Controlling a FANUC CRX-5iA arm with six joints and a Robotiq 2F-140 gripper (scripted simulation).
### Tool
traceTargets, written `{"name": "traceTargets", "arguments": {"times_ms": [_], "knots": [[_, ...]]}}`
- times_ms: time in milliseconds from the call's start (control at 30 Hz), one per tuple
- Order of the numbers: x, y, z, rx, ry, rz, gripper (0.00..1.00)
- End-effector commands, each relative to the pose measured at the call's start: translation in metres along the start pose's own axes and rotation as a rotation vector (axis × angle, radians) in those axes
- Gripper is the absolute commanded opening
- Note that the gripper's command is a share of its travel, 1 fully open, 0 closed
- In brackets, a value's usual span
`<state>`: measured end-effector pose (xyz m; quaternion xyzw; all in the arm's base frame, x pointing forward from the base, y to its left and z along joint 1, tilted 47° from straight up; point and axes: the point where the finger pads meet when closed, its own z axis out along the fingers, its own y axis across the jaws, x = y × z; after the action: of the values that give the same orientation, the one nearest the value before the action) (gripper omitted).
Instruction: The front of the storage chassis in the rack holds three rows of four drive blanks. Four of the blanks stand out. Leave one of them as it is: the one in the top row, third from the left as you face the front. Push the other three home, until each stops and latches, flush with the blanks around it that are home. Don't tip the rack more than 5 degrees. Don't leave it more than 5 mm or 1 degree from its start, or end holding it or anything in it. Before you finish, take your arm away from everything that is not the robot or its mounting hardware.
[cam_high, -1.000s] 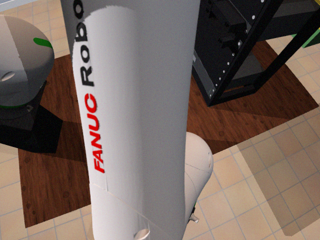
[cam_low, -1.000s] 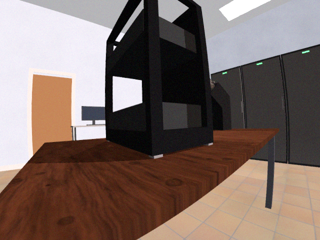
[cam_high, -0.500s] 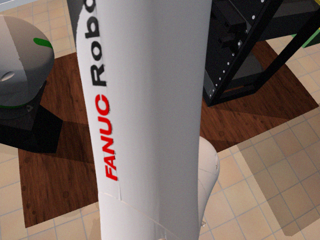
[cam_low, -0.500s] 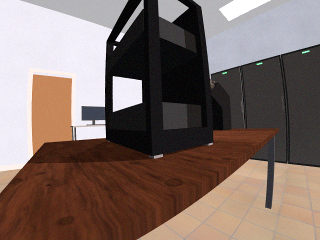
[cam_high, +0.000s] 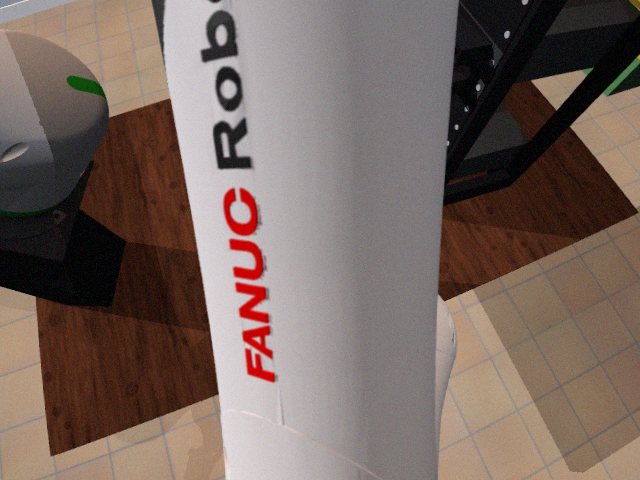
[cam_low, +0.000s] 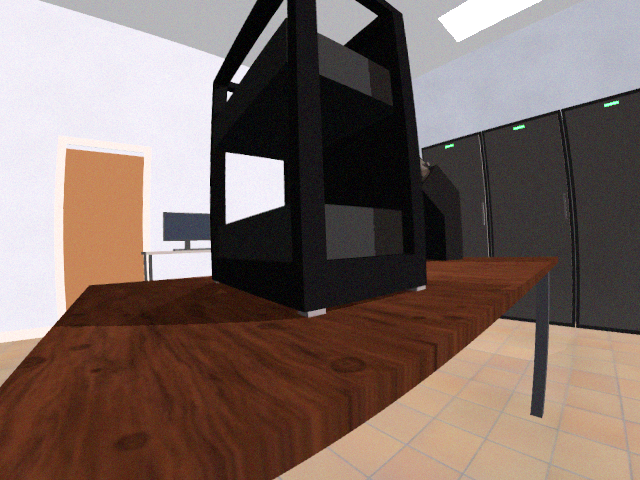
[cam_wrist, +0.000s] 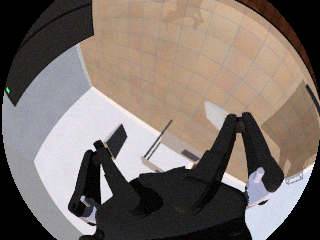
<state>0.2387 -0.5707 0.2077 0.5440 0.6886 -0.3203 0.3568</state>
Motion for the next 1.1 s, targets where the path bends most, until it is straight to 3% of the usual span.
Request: {"name": "traceTargets", "arguments": {"times_ms": [0,633,1067], "knots": [[-0.008,-0.003,0.000,0.006,-0.009,-0.011,1.00],[-0.049,-0.022,-0.004,0.042,-0.058,-0.071,1.00],[-0.093,-0.045,-0.011,0.090,-0.109,-0.132,1.00]]}}
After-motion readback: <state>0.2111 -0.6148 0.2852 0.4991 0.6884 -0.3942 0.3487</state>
